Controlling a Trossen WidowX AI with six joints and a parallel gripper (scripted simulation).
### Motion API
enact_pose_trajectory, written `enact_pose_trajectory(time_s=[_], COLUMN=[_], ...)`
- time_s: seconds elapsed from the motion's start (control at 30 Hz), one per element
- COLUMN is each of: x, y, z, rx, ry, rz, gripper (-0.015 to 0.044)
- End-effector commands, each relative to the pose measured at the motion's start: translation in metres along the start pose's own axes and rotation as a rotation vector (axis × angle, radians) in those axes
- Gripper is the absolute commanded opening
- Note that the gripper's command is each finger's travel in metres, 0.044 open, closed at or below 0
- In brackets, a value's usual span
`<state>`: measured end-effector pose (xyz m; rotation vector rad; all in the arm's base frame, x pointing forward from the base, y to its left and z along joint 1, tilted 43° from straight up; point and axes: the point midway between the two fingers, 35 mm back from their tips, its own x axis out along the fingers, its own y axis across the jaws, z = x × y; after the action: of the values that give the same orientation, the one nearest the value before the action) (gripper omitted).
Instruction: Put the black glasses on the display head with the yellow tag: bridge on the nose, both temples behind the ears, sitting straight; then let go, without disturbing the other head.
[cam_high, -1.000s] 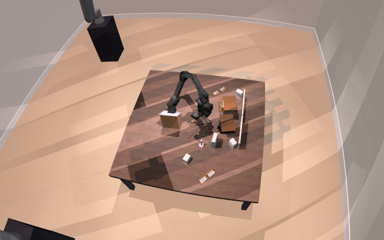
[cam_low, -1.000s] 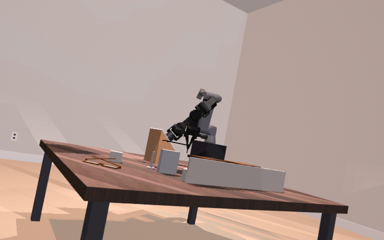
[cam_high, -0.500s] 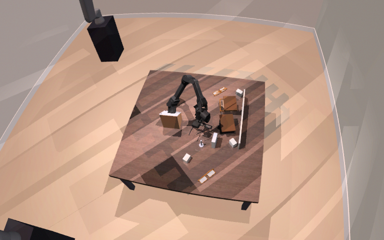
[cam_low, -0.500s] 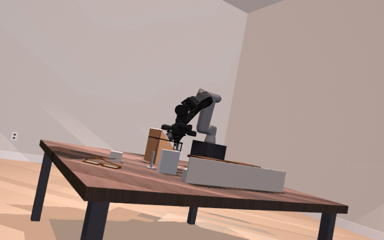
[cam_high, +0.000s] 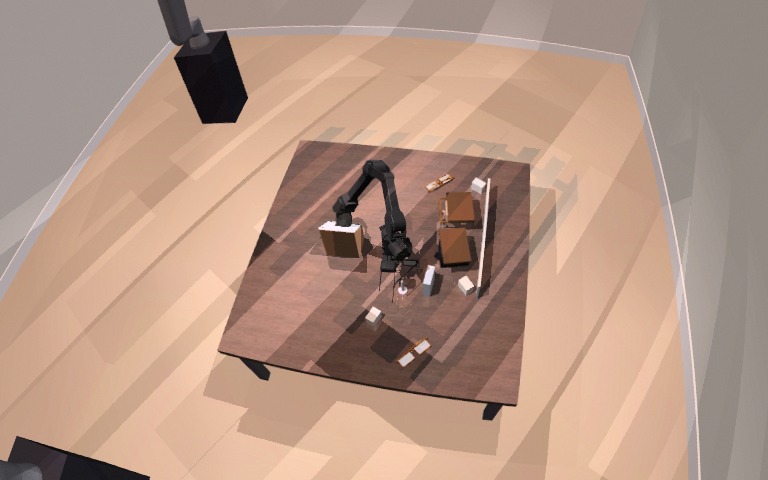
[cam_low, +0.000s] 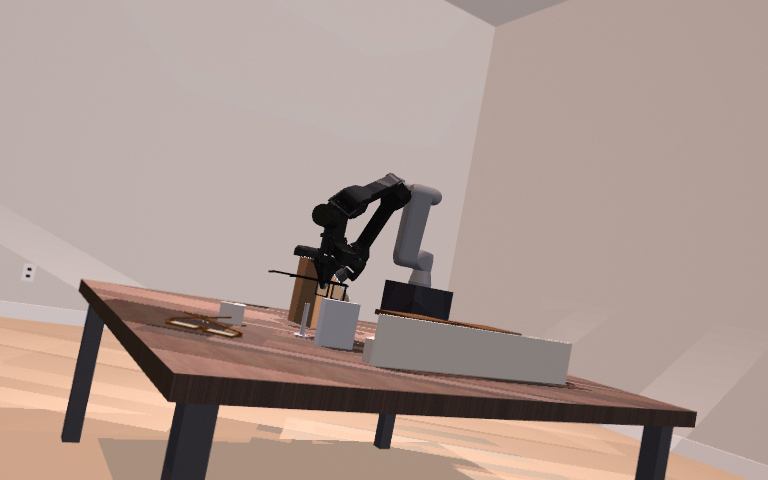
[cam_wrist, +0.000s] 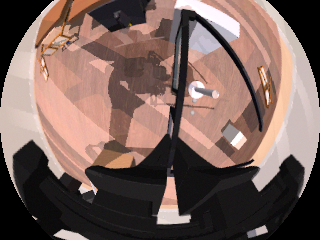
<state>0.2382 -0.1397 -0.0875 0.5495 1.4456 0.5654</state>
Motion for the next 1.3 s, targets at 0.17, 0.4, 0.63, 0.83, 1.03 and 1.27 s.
enact_pose_trajectory(time_s=[0.17, 0.4, 0.63, 0.83, 1.03, 1.27], x=[0.006, 0.022, 0.065, 0.066, 0.066, 0.066], y=[-0.029, -0.029, -0.028, -0.027, -0.024, -0.022], z=[-0.018, -0.017, -0.018, -0.018, -0.024, -0.027], rx=[-0.146, -0.146, -0.146, -0.146, -0.146, -0.146], ry=[0.002, 0.002, 0.001, 0.001, 0.001, 0.001], rz=[0.01, 0.01, 0.012, 0.012, 0.012, 0.012], gripper=[0.0, 0.0, 0.0, 0.0, 0.0, 0.0])
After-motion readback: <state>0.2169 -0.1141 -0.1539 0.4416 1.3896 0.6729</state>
